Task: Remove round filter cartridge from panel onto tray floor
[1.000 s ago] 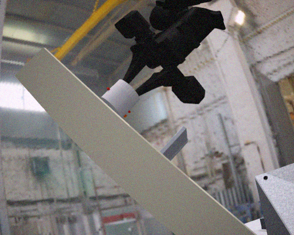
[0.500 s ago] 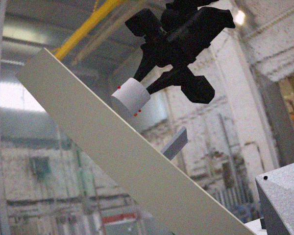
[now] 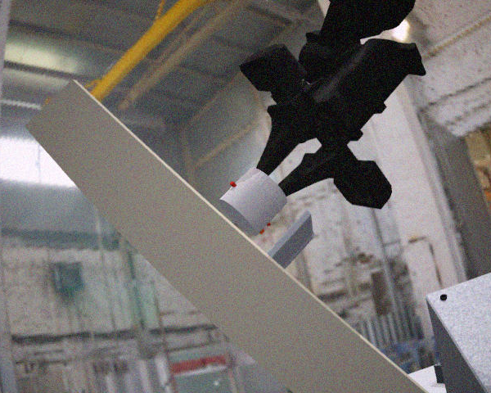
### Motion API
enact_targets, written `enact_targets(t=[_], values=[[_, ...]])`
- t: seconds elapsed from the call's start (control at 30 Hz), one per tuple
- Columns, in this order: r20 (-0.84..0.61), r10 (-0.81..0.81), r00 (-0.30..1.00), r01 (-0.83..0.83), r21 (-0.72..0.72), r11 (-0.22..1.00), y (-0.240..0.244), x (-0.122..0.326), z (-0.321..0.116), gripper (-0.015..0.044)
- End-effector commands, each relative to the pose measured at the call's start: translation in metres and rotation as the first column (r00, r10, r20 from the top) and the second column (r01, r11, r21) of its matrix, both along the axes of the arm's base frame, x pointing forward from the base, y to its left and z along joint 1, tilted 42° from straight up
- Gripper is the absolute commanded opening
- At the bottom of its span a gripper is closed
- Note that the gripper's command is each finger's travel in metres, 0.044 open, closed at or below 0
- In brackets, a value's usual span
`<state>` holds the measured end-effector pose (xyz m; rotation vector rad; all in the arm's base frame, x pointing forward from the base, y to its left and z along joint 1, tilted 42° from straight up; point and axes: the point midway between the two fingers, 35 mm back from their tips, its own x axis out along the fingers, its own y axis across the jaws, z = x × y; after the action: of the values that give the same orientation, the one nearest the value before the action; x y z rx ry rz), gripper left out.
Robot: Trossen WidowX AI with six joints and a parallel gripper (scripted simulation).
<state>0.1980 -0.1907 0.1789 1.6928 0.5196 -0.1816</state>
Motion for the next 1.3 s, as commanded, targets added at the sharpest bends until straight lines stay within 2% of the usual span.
enact_targets(t=[0.0,0.03,0.17,0.8,1.07,1.17,1.27], values=[[0.009,-0.001,1.000,0.001,-0.005,1.000,0.009,-0.004,-0.008,0.0000],[0.009,-0.001,1.000,0.001,-0.005,1.000,0.009,-0.004,-0.008,0.0000],[-0.001,0.000,1.000,0.000,0.002,1.000,0.004,-0.002,-0.004,0.0100],[0.009,-0.001,1.000,0.001,-0.005,1.000,0.008,-0.004,-0.007,0.0100],[0.010,-0.001,1.000,0.001,-0.005,1.000,-0.038,0.020,0.041,0.0100],[0.010,-0.001,1.000,0.001,-0.005,1.000,-0.041,0.023,0.045,0.0100],[0.009,-0.001,1.000,0.001,-0.007,1.000,-0.049,0.020,0.053,0.0179]])
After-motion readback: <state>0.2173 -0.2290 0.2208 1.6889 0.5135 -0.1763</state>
